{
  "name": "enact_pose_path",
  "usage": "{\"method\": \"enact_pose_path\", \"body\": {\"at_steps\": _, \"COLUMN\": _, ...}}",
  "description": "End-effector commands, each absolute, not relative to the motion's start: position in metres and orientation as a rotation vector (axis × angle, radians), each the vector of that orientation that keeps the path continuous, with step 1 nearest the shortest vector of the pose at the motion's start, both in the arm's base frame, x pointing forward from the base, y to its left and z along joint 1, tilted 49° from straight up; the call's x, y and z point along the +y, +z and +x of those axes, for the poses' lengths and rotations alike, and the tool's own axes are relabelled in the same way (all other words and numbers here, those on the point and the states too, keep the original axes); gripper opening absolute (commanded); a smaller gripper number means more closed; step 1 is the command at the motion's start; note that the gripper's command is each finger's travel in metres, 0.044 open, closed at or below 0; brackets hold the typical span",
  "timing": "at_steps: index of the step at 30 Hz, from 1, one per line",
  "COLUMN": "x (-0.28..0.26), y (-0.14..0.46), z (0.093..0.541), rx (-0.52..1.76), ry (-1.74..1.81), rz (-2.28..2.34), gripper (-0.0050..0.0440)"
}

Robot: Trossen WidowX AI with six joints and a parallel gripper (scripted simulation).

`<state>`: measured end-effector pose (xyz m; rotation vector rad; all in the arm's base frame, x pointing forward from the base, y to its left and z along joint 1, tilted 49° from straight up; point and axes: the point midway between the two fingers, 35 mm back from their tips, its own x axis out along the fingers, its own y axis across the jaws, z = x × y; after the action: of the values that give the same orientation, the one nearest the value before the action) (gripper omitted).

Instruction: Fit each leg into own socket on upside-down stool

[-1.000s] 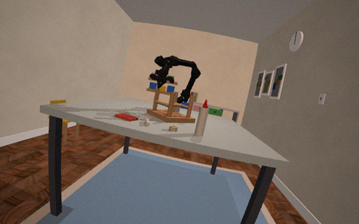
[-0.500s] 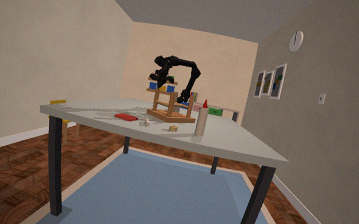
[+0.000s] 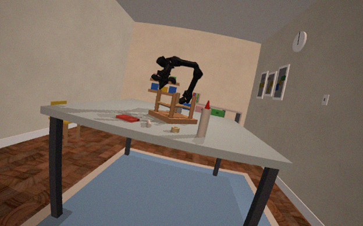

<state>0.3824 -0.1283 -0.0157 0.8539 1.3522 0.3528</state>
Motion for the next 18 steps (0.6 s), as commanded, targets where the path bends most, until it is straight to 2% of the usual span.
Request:
{"method": "enact_pose_path", "body": {"at_steps": 1, "x": -0.113, "y": -0.027, "z": 0.383, "rx": 1.4, "ry": 0.383, "rz": 0.854, "gripper": 0.0}}
{"method": "enact_pose_path", "body": {"at_steps": 18, "x": -0.133, "y": -0.011, "z": 0.385, "rx": 1.372, "ry": 0.368, "rz": 0.857, "gripper": 0.0}}
